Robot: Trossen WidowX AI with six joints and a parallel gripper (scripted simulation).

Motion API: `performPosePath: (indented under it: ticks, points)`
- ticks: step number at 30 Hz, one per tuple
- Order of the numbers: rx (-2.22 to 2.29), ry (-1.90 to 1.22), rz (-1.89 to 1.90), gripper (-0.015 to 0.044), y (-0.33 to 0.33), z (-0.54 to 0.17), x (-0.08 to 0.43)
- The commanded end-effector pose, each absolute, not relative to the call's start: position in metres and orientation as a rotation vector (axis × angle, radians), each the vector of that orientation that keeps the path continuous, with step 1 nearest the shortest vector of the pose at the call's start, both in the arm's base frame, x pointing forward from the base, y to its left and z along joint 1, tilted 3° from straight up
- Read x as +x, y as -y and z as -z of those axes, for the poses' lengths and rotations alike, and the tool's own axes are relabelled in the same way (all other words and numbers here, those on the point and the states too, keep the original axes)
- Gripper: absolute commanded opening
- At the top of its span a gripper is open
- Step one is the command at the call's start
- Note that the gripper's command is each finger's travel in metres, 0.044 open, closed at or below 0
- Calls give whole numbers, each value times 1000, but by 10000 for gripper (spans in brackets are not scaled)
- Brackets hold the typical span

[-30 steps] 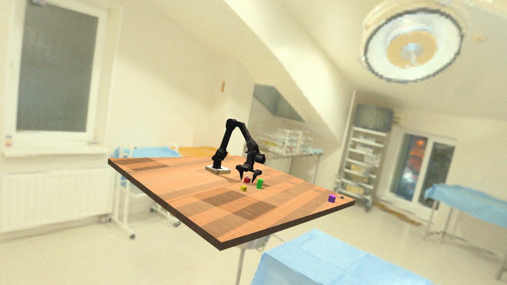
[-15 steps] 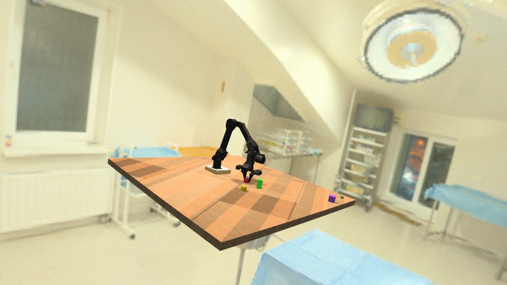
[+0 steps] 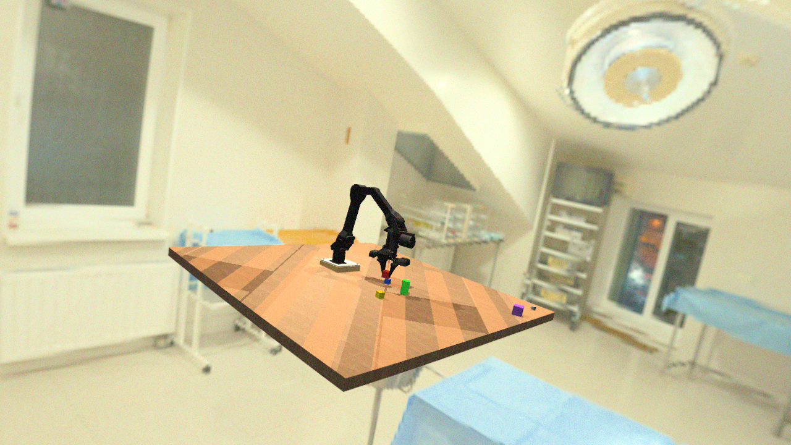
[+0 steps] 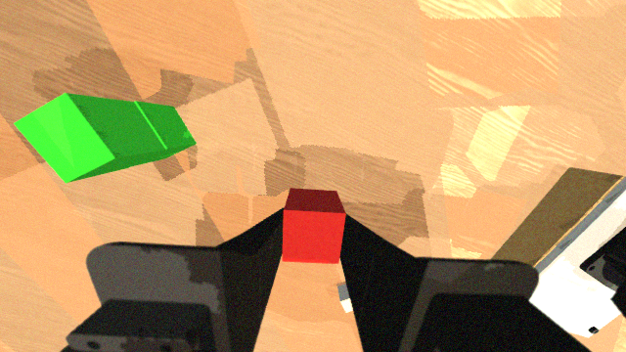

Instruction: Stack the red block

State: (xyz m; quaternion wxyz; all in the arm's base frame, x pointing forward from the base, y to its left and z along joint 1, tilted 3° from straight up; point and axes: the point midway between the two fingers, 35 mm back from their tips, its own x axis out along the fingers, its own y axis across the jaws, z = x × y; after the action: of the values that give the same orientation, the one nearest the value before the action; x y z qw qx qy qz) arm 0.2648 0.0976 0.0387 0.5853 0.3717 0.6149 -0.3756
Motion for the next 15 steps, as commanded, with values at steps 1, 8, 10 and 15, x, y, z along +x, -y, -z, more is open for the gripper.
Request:
performPosePath:
  ticks: [1,8,10,15]
  points:
    - [872,-1433,869,0,-98,-61,266]
    - [872,-1433,869,0,-97,-94,267]
    - [872,-1433,869,0,-97,-103,267]
    - [872,-1433,870,0,-96,-121,268]
